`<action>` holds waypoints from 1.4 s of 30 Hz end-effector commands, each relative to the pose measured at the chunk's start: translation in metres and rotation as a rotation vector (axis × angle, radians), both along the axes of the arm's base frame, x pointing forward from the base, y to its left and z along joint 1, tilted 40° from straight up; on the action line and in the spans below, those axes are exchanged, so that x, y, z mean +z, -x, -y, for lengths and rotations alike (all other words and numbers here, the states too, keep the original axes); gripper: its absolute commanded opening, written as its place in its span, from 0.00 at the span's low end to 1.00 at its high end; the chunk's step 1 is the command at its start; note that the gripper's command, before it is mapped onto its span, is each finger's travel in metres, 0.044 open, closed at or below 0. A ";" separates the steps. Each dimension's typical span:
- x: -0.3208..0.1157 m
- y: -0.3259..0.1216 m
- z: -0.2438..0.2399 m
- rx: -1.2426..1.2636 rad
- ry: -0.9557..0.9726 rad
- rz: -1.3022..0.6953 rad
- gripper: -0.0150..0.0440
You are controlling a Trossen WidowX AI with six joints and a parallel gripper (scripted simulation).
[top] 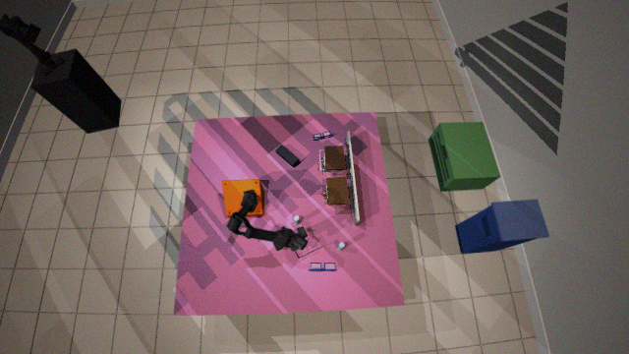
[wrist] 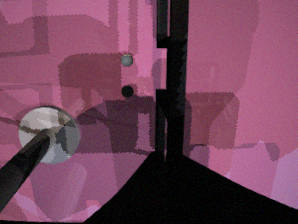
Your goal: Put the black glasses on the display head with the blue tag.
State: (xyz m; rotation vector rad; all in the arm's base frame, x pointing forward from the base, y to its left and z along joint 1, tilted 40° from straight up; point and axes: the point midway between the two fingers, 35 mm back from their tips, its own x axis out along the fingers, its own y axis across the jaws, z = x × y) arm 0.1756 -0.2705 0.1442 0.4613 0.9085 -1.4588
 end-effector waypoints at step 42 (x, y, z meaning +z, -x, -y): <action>0.011 -0.001 0.011 0.001 0.005 0.006 0.25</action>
